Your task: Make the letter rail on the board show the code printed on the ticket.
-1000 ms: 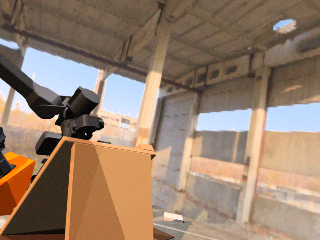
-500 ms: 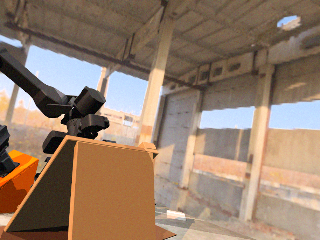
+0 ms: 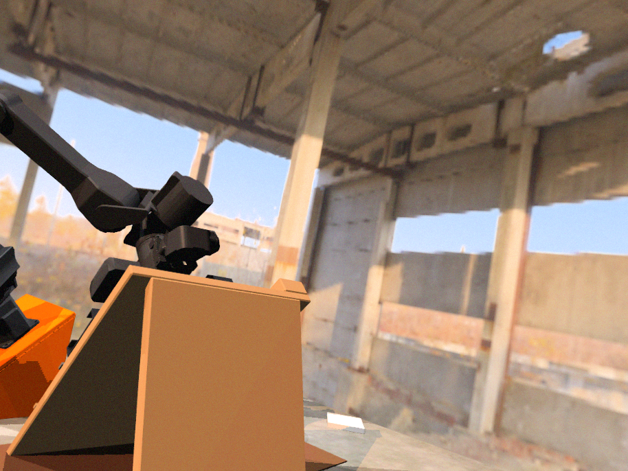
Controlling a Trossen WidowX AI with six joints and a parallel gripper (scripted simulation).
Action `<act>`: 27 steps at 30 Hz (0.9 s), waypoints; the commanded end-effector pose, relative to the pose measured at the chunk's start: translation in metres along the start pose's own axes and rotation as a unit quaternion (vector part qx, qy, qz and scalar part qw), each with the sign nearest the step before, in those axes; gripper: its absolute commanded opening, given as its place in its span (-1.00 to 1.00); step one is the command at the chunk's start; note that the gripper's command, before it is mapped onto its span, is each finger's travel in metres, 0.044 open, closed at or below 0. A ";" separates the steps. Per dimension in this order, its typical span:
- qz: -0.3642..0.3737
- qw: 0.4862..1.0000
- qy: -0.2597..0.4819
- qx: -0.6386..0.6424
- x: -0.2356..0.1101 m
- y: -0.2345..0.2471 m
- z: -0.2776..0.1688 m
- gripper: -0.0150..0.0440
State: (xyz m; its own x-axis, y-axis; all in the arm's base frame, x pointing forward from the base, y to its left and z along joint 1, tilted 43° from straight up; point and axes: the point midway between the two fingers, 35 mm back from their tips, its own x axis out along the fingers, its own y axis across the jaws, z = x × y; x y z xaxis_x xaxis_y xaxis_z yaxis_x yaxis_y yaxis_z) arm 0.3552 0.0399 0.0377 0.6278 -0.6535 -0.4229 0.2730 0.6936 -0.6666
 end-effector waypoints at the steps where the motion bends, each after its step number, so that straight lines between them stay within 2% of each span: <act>1: -0.002 1.000 -0.002 0.004 0.000 0.002 0.003 -0.49; 27: -0.002 1.000 -0.002 0.004 0.000 0.017 0.003 -0.49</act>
State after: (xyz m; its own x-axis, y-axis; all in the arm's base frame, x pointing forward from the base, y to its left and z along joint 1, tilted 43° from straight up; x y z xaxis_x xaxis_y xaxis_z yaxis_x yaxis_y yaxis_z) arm 0.3597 0.0509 0.0275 0.6278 -0.6532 -0.4233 0.2733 0.6942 -0.6659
